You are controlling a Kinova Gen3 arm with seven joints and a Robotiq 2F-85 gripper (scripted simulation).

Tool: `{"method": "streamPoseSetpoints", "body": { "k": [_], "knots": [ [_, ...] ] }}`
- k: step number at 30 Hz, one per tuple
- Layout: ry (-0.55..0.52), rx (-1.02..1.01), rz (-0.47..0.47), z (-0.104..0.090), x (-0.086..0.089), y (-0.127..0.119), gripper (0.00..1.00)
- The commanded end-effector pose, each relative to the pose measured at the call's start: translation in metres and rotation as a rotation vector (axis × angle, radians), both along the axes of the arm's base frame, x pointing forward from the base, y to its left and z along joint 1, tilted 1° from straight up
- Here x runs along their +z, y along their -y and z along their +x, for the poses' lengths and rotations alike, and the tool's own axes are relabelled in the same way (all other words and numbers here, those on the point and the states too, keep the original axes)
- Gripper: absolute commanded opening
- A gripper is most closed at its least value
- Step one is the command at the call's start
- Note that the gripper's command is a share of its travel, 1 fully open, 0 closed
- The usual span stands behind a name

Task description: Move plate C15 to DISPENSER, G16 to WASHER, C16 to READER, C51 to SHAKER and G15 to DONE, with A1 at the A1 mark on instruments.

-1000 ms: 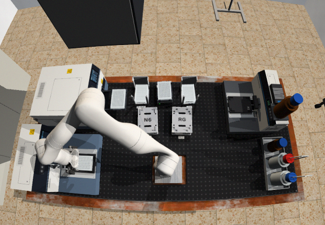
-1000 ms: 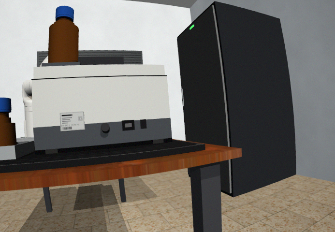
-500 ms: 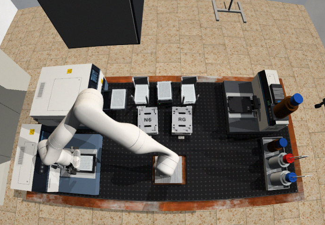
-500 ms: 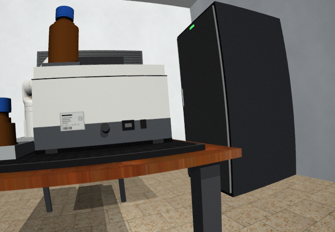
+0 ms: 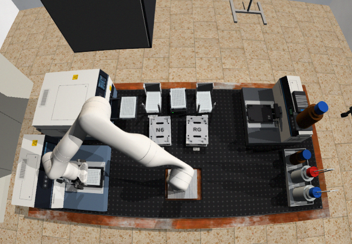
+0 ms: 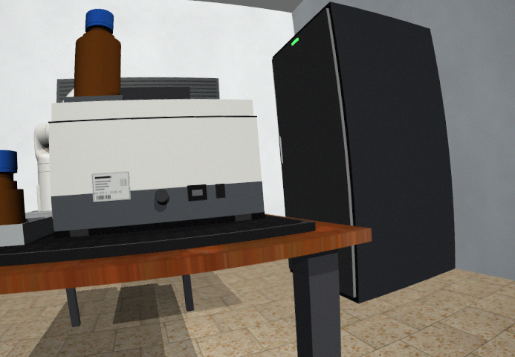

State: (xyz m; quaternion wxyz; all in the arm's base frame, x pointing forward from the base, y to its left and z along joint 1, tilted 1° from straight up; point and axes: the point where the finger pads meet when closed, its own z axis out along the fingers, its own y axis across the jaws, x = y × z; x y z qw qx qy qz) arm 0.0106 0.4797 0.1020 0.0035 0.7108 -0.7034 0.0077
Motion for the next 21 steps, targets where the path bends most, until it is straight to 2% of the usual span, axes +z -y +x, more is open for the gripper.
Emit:
{"method": "streamPoseSetpoints", "body": {
  "k": [1, 9, 21],
  "knots": [
    [0.0, 0.0, 0.002, 0.0, 0.001, 0.0, 1.0],
    [0.0, 0.0, 0.002, 0.0, 0.001, 0.0, 1.0],
    [0.0, 0.0, 0.002, 0.0, -0.012, 0.0, 1.0]
  ]
}}
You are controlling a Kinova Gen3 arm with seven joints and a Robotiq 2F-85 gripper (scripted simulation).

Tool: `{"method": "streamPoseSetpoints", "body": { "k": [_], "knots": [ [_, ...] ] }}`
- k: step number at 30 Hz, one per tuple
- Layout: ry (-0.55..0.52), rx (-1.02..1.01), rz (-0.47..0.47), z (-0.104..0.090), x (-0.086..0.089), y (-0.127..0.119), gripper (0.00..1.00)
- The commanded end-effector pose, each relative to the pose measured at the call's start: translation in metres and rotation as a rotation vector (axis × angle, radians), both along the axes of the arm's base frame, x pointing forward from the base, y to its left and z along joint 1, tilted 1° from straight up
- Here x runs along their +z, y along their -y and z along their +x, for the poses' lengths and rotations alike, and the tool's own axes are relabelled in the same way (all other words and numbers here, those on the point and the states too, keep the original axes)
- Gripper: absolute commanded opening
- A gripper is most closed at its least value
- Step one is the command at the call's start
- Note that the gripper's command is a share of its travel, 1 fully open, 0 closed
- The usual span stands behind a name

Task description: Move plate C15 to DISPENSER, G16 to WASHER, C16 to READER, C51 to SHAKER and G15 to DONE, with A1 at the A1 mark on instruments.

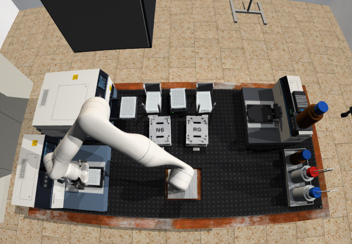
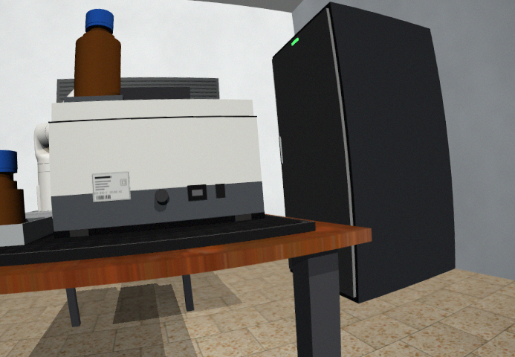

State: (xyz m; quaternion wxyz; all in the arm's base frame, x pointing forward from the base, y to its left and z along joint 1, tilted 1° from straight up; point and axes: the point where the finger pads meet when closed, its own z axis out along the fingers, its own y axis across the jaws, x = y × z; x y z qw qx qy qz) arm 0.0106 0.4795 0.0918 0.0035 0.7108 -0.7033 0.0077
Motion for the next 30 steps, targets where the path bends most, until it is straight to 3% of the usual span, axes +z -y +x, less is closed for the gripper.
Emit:
{"method": "streamPoseSetpoints", "body": {
  "k": [1, 30],
  "knots": [
    [0.0, 0.0, 0.002, 0.0, -0.0035, -0.0005, 1.0],
    [0.0, 0.0, 0.002, 0.0, -0.0096, -0.0004, 1.0]
  ]
}}
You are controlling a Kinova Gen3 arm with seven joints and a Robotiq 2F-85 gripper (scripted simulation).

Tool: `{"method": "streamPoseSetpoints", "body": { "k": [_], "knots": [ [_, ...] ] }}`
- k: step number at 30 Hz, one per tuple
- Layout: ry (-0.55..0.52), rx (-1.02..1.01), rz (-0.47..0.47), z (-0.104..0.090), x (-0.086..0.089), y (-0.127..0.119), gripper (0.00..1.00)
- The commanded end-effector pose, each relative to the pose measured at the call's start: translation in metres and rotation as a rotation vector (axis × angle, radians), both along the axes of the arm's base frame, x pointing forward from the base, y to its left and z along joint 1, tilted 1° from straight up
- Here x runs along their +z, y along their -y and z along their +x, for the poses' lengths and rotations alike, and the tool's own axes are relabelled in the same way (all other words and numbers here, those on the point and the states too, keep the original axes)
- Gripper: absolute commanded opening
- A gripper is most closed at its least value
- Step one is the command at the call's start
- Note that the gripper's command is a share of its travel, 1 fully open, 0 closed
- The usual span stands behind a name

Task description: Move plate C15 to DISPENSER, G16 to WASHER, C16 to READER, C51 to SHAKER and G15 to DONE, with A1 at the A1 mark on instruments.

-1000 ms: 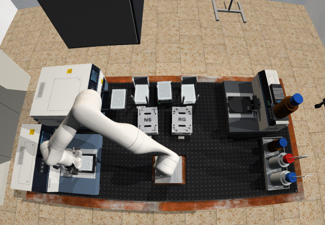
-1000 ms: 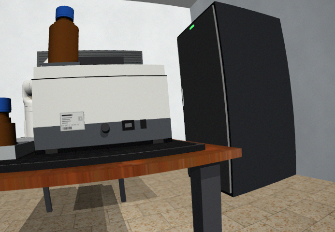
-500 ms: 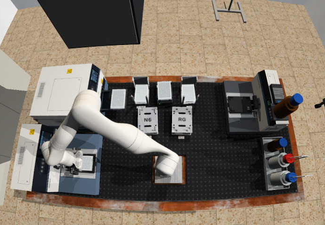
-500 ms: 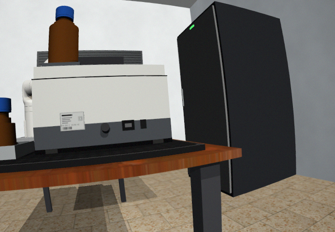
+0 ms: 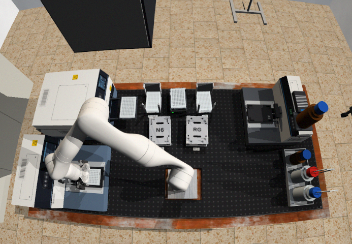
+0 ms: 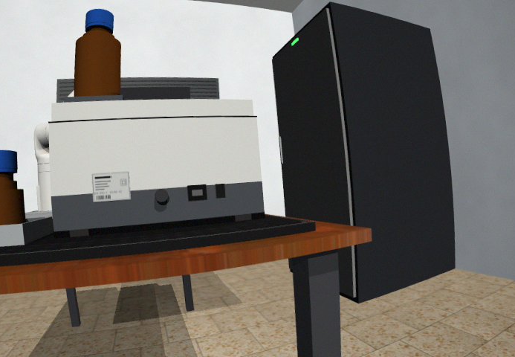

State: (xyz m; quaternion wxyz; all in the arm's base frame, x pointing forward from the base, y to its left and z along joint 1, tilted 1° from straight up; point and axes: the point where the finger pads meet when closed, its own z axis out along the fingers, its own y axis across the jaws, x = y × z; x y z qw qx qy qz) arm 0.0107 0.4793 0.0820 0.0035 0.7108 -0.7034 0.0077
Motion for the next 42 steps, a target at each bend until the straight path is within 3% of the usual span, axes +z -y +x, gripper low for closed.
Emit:
{"method": "streamPoseSetpoints", "body": {
  "k": [1, 42],
  "knots": [
    [0.0, 0.0, 0.002, 0.0, -0.0001, -0.0005, 1.0],
    [0.0, 0.0, 0.002, 0.0, -0.0091, -0.0003, 1.0]
  ]
}}
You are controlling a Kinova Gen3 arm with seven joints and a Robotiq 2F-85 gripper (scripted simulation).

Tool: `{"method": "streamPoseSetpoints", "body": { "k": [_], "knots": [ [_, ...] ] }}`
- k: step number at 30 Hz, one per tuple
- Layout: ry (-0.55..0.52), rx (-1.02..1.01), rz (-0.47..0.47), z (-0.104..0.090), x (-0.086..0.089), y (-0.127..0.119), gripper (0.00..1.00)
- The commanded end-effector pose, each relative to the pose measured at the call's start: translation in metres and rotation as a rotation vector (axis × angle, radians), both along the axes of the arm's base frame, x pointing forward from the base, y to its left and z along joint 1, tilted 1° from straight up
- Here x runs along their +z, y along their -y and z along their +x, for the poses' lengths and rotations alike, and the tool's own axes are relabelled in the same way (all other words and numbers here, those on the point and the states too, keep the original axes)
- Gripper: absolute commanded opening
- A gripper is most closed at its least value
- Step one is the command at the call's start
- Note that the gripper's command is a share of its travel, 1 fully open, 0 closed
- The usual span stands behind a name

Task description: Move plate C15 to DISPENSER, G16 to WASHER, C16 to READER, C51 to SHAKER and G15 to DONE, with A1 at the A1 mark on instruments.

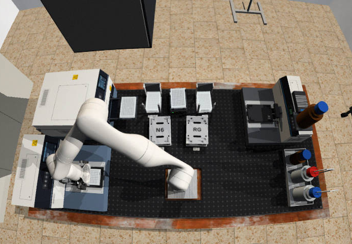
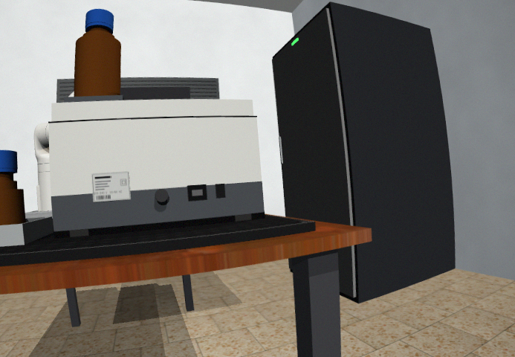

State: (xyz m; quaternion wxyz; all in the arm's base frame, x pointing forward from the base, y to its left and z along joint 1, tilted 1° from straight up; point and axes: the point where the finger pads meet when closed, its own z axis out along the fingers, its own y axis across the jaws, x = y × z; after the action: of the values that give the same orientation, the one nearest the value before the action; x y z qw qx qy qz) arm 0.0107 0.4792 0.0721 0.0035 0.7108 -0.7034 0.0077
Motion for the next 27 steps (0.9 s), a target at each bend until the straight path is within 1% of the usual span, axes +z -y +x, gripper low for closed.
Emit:
{"method": "streamPoseSetpoints", "body": {
  "k": [1, 4, 5, 27],
  "knots": [
    [0.0, 0.0, 0.002, 0.0, 0.0008, -0.0005, 1.0],
    [0.0, 0.0, 0.002, 0.0, 0.0009, -0.0005, 1.0],
    [0.0, 0.0, 0.002, 0.0, 0.0009, -0.0005, 0.94],
    [0.0, 0.0, 0.002, 0.0, 0.0009, -0.0006, 0.94]
  ]
}}
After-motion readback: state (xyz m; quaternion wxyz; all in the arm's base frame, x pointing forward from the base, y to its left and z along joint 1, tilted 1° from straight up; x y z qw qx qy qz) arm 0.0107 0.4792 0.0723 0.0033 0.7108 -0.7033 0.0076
